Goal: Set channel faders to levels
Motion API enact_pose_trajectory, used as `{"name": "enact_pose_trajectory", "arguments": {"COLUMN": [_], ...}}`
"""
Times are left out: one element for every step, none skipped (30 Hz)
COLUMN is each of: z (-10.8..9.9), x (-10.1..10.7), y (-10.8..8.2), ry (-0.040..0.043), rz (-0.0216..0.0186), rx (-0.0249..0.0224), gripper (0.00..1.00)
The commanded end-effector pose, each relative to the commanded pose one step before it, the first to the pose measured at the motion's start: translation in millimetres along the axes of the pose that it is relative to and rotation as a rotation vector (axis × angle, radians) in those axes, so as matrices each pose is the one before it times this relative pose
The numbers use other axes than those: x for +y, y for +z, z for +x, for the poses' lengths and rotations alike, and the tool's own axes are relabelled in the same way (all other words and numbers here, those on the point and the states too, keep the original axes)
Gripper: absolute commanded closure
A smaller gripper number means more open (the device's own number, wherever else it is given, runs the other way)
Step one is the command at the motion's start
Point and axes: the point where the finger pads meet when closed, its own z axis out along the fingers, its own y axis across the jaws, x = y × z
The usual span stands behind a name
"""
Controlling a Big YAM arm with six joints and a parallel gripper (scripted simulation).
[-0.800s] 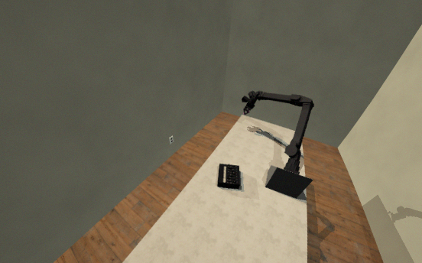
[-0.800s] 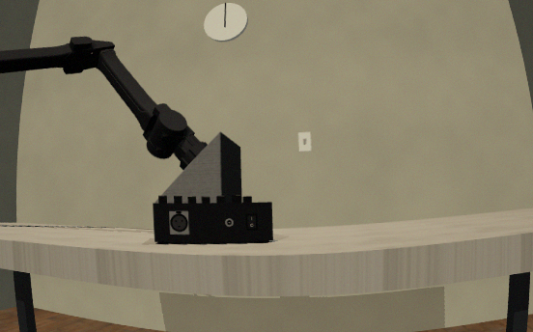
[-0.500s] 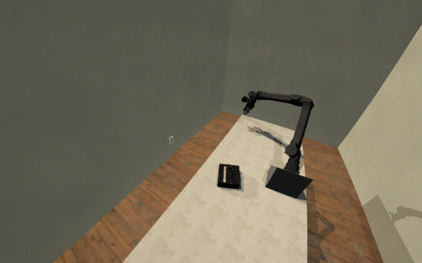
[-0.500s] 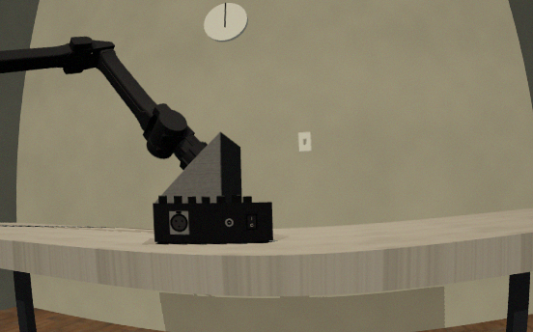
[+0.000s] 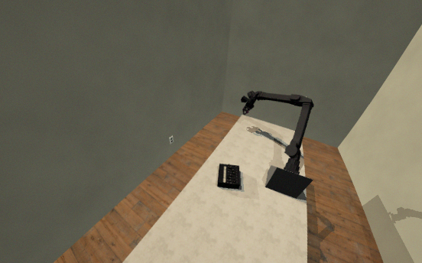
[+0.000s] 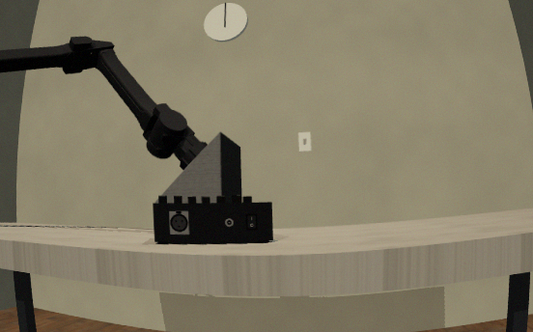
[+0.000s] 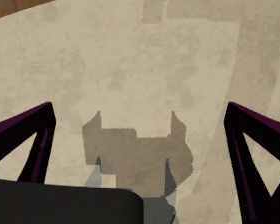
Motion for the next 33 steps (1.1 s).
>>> {"name": "enact_pose_trajectory", "arguments": {"z": [-27.24,-0.3,-4.1,-2.01,-3.8,-2.26,-3.61,-2.2,0.0,0.0,-4.77,-2.8,-0.51,0.69,-1.69,3.46,-1.48,-0.62,4.79,-0.56,6.53,0.53,0.1,9.16,1.02,0.0,0.0,13.01,0.0,15.41,0.04,13.39,3.93], "x": [70.27,0.38,18.6,5.51,21.04,6.97,24.1,8.02,0.0,0.0,35.63,35.98,2.91,26.84,13.91,19.94,16.49,6.21,30.03,13.43,22.92,17.8,2.69,33.18,9.32,0.0,0.0,40.77,0.12,38.23,0.48,24.16,11.45], "y": [-1.32,0.01,1.13,1.04,0.93,1.41,0.84,1.57,0.0,0.0,2.18,1.99,0.23,1.89,0.63,2.04,0.59,-0.04,2.26,-0.07,2.21,0.05,-0.06,1.89,-0.07,0.0,0.0,1.58,0.0,1.54,0.0,1.76,-0.16], "ry": [-0.00995,0.0,0.00291,0.0,0.00254,0.0,0.00185,0.0,0.0,0.0,0.00089,-0.00034,0.0,-0.00171,0.0,-0.00323,0.0,0.0,-0.0047,0.0,-0.00606,0.0,0.0,-0.0072,0.0,0.0,0.0,-0.00806,0.0,-0.00859,0.0,-0.00875,0.0], "rz": [-0.08702,-0.00198,-0.02576,0.0,-0.02809,-0.00003,-0.03182,-0.00024,0.0,0.0,-0.03318,-0.03331,-0.00146,-0.0306,0.0,-0.02949,0.0,0.0,-0.02572,0.0,-0.02094,0.0,0.0,-0.01539,0.0,0.0,0.0,-0.0094,-0.00069,-0.00263,-0.00281,0.00474,-0.00351], "rx": [-0.00944,-0.00163,0.00388,0.0,0.00616,-0.00002,0.00734,-0.00015,0.0,0.0,0.01001,0.013,-0.00067,0.01685,0.0,0.01926,0.0,0.0,0.022,0.0,0.02415,0.0,0.0,0.02553,0.0,0.0,0.0,0.02602,0.00001,0.02556,0.00026,0.02409,0.00059], "gripper": [0.0,0.0,0.0,0.0,0.0,0.0,0.0,0.0,0.0,0.0,0.0,0.0,0.0,0.0,0.0,0.0,0.0,0.0,0.0,0.0,0.0,0.0,0.0,0.0,0.0,0.0,0.0,0.0,0.0,0.0,0.0,0.0,0.0]}}
